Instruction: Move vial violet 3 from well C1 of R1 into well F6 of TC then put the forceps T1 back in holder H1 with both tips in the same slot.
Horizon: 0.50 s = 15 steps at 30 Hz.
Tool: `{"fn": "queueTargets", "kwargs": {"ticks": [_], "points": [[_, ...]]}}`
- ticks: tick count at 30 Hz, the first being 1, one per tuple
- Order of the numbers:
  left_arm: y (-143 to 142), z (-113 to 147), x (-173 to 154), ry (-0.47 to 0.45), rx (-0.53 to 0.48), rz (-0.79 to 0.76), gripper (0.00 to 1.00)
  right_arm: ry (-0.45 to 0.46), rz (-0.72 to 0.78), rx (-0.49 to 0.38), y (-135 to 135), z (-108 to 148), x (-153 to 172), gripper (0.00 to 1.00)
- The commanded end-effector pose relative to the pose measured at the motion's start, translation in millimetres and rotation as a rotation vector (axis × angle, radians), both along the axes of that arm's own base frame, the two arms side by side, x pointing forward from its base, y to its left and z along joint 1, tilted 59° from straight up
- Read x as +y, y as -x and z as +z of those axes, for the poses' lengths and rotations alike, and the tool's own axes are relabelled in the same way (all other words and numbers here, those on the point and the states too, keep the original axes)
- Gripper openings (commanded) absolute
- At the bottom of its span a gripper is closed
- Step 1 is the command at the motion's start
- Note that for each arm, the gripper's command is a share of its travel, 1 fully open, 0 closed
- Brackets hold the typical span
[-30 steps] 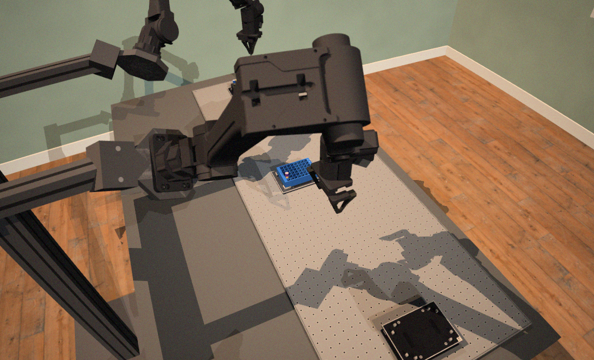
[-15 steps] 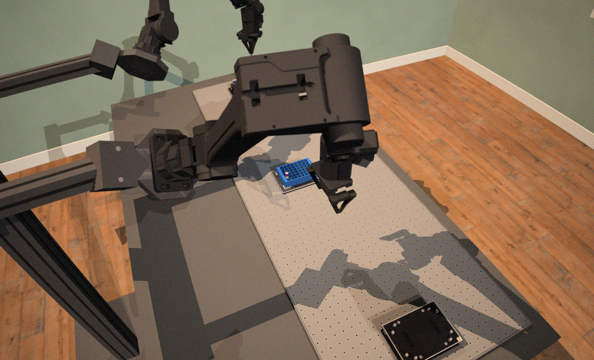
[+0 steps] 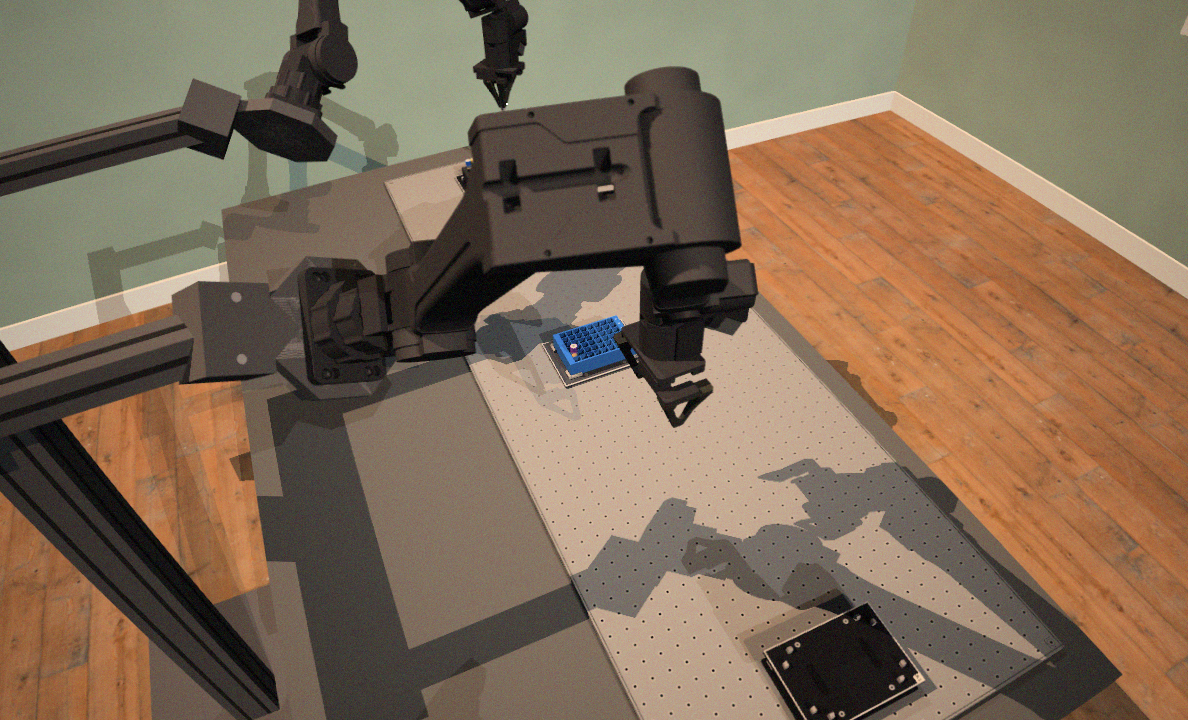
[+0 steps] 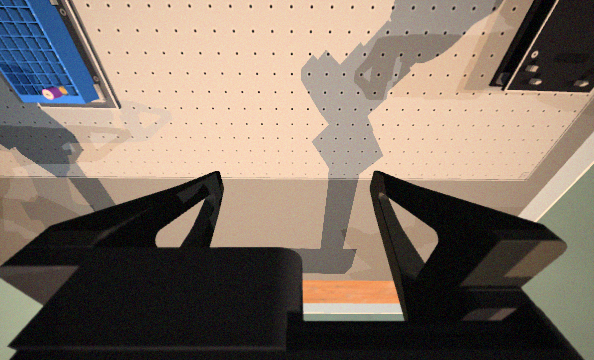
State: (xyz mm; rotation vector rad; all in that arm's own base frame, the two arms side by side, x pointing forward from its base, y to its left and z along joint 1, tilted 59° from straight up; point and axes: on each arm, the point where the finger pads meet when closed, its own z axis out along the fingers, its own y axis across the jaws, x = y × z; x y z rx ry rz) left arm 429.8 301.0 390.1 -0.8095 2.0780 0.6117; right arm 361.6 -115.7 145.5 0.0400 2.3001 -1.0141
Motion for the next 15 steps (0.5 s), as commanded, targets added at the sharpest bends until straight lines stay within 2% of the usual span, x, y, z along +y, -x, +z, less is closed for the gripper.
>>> {"fn": "queueTargets", "kwargs": {"ticks": [1, 3, 4, 5, 6, 7, 15], "points": [[-7, -3, 6, 0.004, -0.001, 0.004, 0.09, -0.005, -0.005, -0.047, -7, 13, 2, 1.00], [-7, -2, 6, 0.004, -0.002, 0.004, 0.09, -0.005, -0.005, -0.047, -7, 13, 2, 1.00], [-18, 15, 0, -0.032, -0.013, -0.022, 0.09, -0.005, -0.005, -0.047, -7, 13, 2, 1.00], [-18, 12, -1, -0.032, -0.013, -0.022, 0.09, -0.005, -0.005, -0.047, -7, 13, 2, 1.00], [-15, -5, -4, -0.018, 0.013, -0.022, 0.09, -0.005, -0.005, -0.047, -7, 13, 2, 1.00], [-14, -11, -5, -0.010, 0.015, -0.018, 0.09, -0.005, -0.005, -0.047, -7, 13, 2, 1.00], [-15, -22, -14, 0.001, 0.010, -0.009, 0.09, -0.005, -0.005, -0.047, -7, 13, 2, 1.00]]}}
